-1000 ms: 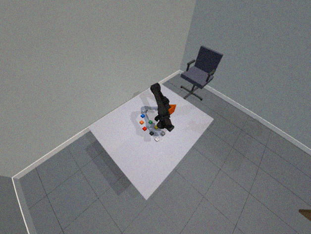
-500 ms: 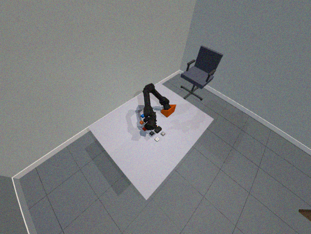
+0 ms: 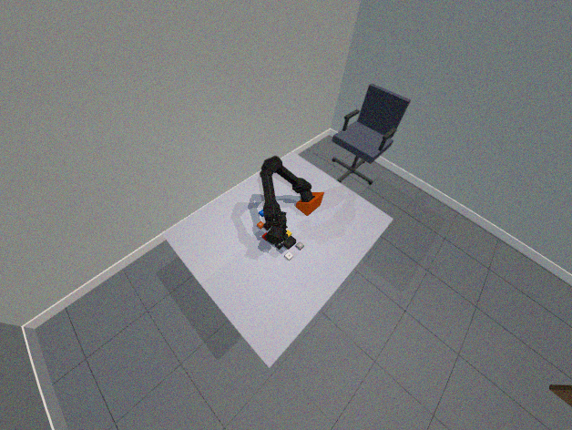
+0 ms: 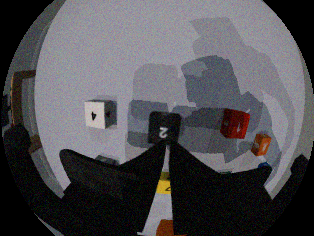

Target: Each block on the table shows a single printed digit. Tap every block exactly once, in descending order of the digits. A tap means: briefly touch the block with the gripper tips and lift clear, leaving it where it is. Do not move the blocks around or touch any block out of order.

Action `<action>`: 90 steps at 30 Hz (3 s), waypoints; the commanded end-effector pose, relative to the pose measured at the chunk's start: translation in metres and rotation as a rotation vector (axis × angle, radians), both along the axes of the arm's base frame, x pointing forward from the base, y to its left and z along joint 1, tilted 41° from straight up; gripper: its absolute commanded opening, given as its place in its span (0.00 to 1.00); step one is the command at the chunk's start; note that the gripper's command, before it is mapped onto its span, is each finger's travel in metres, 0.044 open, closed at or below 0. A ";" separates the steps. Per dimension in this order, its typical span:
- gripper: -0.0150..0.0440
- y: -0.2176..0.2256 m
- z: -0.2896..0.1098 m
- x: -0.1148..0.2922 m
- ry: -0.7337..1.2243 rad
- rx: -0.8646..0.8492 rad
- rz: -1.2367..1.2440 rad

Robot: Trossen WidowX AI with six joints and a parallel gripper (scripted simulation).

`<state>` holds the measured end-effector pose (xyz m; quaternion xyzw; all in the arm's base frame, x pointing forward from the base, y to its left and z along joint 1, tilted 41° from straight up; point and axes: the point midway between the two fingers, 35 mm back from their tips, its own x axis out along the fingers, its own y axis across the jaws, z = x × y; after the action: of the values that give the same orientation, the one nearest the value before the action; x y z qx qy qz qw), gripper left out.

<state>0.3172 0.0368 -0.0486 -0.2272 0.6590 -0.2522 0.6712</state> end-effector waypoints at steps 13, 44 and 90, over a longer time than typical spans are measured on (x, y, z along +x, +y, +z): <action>0.29 -0.018 -0.020 -0.005 0.019 -0.011 0.000; 0.29 0.029 0.086 0.008 0.020 -0.005 0.001; 0.29 -0.088 0.038 0.019 0.018 -0.016 0.000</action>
<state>0.3402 -0.0481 -0.0060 -0.2300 0.6584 -0.2561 0.6694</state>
